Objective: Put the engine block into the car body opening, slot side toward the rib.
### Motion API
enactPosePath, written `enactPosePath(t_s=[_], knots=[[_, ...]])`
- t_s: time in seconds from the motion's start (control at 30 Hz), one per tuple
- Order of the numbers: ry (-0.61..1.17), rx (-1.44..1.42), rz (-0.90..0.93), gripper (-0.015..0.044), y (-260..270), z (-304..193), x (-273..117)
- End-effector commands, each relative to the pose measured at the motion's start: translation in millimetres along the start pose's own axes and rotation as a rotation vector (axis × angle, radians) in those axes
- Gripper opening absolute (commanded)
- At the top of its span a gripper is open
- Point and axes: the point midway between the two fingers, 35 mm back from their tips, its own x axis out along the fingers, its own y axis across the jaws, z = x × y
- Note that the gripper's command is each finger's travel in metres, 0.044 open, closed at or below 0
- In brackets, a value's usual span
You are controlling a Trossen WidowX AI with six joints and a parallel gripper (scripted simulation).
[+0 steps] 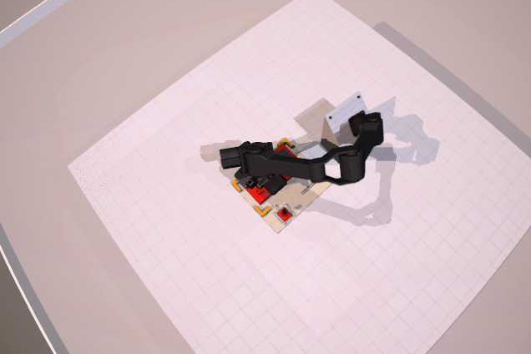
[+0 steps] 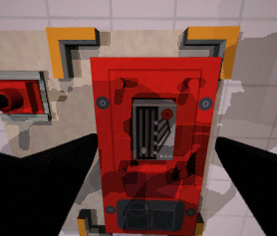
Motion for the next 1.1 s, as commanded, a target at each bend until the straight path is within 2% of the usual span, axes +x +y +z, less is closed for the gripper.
enactPosePath(t_s=[0.0,0.53,1.07], knots=[[0.001,-0.009,-0.005,0.0414,1.4,0.9,-2.4],[0.001,-0.009,-0.005,0.0,1.4,0.9,-2.4],[0.001,-0.009,-0.005,0.0,1.4,0.9,-2.4]])
